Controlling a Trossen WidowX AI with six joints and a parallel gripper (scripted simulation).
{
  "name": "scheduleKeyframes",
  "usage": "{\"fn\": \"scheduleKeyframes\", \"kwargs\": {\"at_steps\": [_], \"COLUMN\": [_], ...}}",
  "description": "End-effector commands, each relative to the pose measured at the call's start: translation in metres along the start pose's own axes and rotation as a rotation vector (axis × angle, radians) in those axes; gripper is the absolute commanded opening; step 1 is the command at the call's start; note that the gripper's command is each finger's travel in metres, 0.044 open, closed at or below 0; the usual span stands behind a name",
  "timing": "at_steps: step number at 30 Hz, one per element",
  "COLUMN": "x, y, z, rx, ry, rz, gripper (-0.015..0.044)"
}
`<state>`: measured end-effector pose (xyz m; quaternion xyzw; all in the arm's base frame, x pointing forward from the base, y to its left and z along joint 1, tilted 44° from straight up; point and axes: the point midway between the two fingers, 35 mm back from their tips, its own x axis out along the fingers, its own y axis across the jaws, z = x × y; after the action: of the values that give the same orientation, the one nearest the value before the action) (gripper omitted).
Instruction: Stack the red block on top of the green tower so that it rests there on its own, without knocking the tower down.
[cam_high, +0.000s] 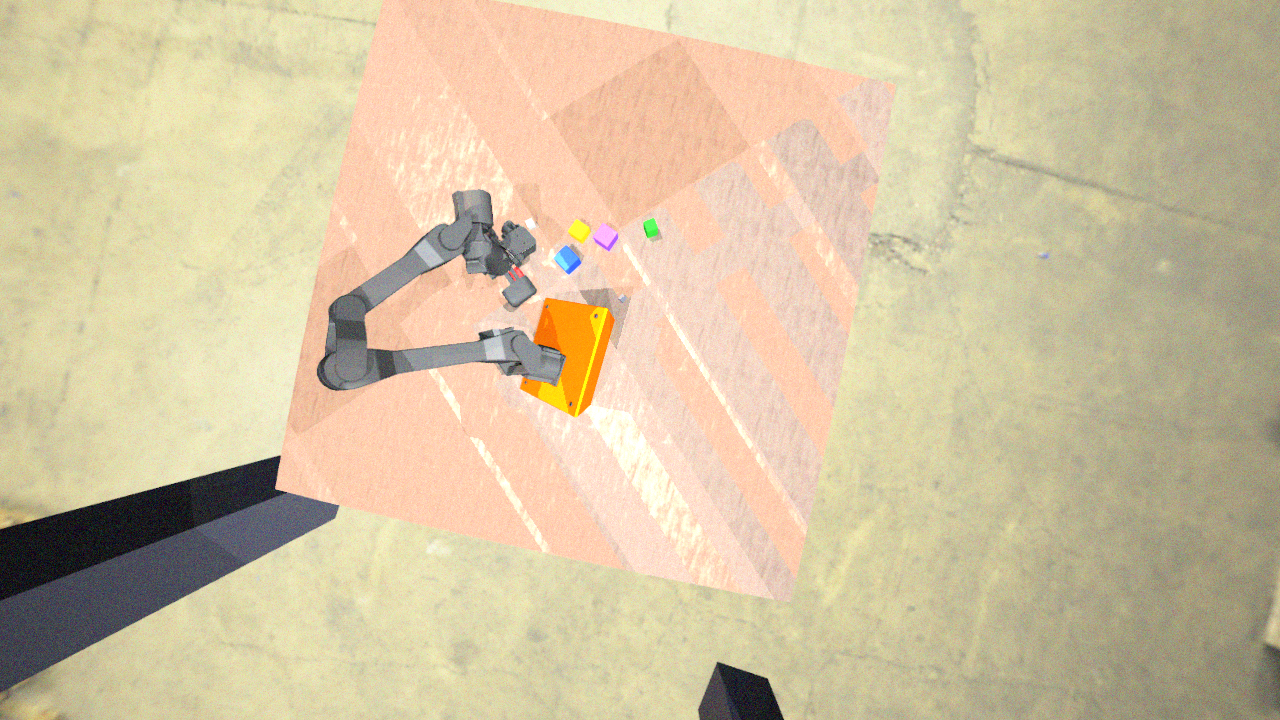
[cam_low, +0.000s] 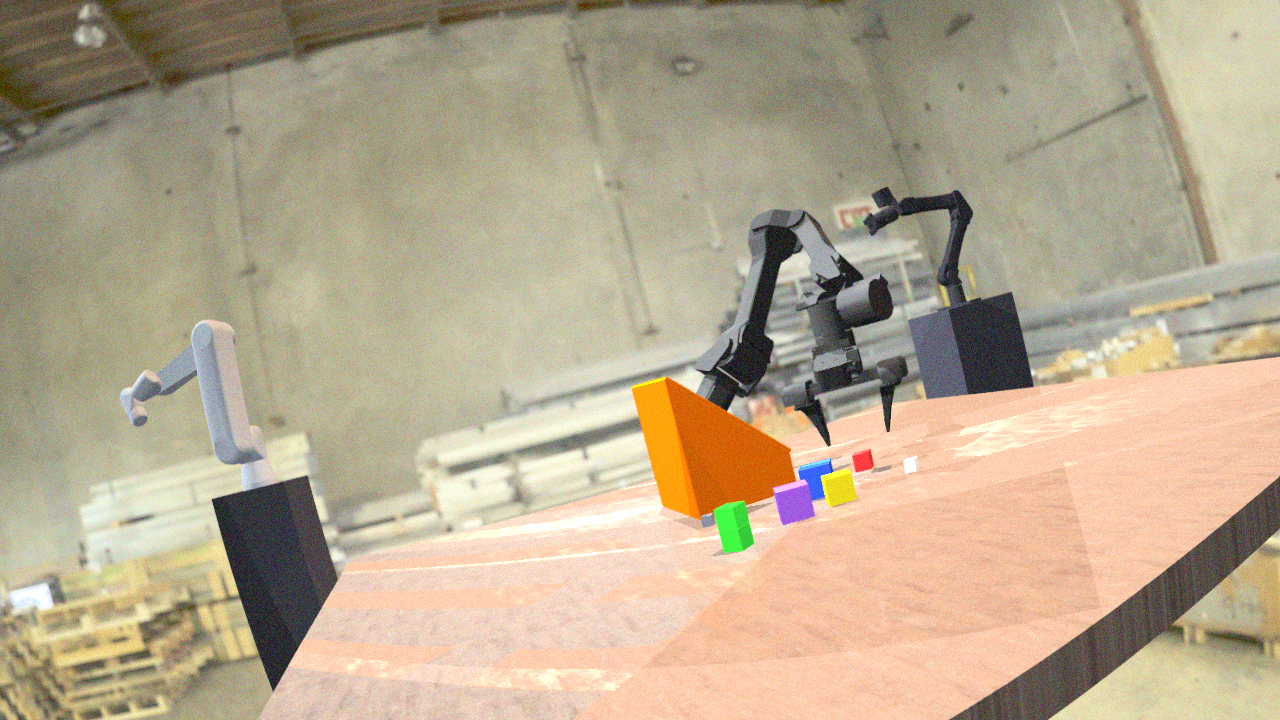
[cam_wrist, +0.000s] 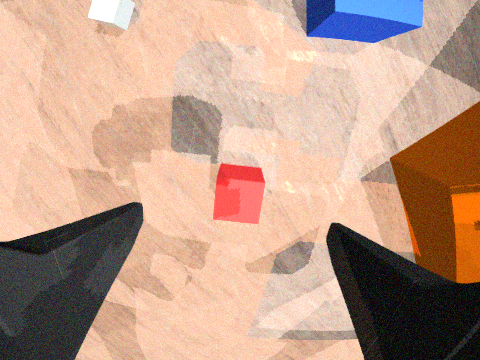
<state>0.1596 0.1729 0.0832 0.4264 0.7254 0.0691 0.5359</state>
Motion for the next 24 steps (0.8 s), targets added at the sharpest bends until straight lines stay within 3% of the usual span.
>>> {"fn": "scheduleKeyframes", "kwargs": {"at_steps": [1,24], "x": [0.005,0.037], "y": [0.000,-0.001], "z": [0.001,0.001], "rx": [0.005,0.005], "ry": [-0.001,0.000], "rz": [-0.002,-0.001], "gripper": [0.0440,0.0440]}}
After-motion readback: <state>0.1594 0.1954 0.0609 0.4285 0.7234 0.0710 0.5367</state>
